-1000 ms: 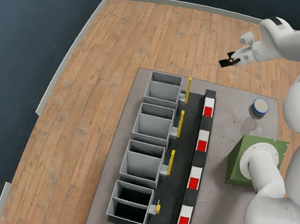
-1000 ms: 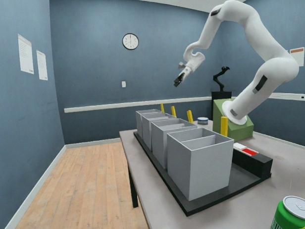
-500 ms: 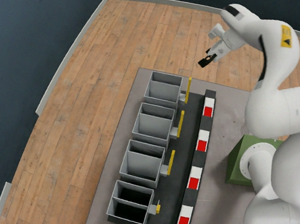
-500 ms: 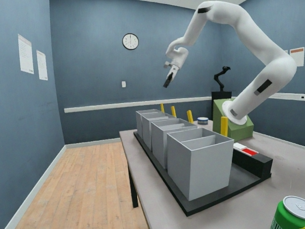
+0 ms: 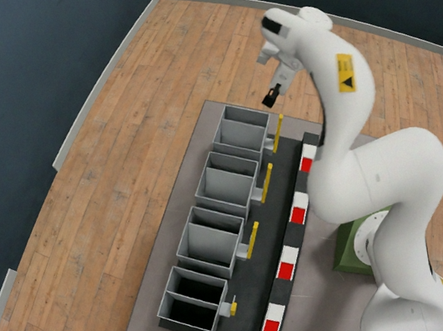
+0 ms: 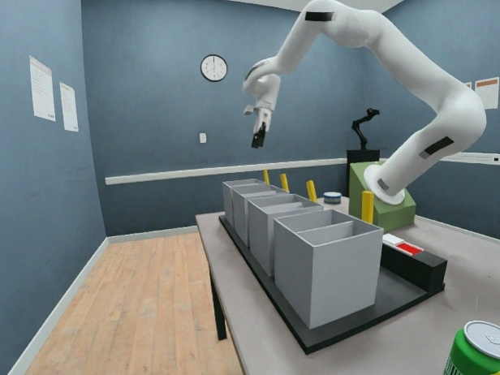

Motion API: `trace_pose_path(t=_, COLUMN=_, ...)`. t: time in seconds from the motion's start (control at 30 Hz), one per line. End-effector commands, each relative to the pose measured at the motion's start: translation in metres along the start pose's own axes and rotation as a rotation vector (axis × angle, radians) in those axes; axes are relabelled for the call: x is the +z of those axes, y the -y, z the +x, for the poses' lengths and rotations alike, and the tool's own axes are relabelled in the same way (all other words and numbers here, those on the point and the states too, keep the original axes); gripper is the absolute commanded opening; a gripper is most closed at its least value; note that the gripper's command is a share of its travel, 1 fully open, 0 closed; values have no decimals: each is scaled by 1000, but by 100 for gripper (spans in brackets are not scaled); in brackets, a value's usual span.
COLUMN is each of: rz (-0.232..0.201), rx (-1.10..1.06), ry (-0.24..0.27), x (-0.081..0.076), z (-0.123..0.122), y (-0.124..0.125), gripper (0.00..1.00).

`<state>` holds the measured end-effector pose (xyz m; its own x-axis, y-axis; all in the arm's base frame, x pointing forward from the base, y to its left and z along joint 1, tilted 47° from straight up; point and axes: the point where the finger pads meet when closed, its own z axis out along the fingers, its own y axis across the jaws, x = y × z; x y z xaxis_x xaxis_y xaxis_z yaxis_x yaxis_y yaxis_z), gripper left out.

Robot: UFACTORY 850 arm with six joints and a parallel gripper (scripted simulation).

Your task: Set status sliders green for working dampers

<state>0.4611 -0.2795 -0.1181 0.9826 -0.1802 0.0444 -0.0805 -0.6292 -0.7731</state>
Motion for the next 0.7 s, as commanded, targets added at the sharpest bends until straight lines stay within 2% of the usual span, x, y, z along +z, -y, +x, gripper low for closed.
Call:
trace_pose_path(t=0.0, rz=-16, rx=-64, ry=128, x=22, z=30, y=19, gripper=100)
trace_pose_path(t=0.03, rz=-21, rx=-74, ry=147, x=26, z=34, y=23, gripper=100)
trace_pose_path(t=0.1, rz=-21, rx=-74, ry=147, x=26, z=34, y=23, gripper=100)
trace_pose_path(t=0.13, rz=-35, rx=-100, ry=194, x=36, z=44, y=32, gripper=100)
trace_pose_path(t=0.17, rz=-43, rx=-113, ry=218, x=41, z=49, y=36, gripper=100)
trace_pose_path(t=0.27, rz=-58, rx=-136, ry=261, x=50, z=57, y=45, gripper=100)
trace_pose_path(t=0.67, rz=-60, rx=-140, ry=268, x=52, z=59, y=47, gripper=100)
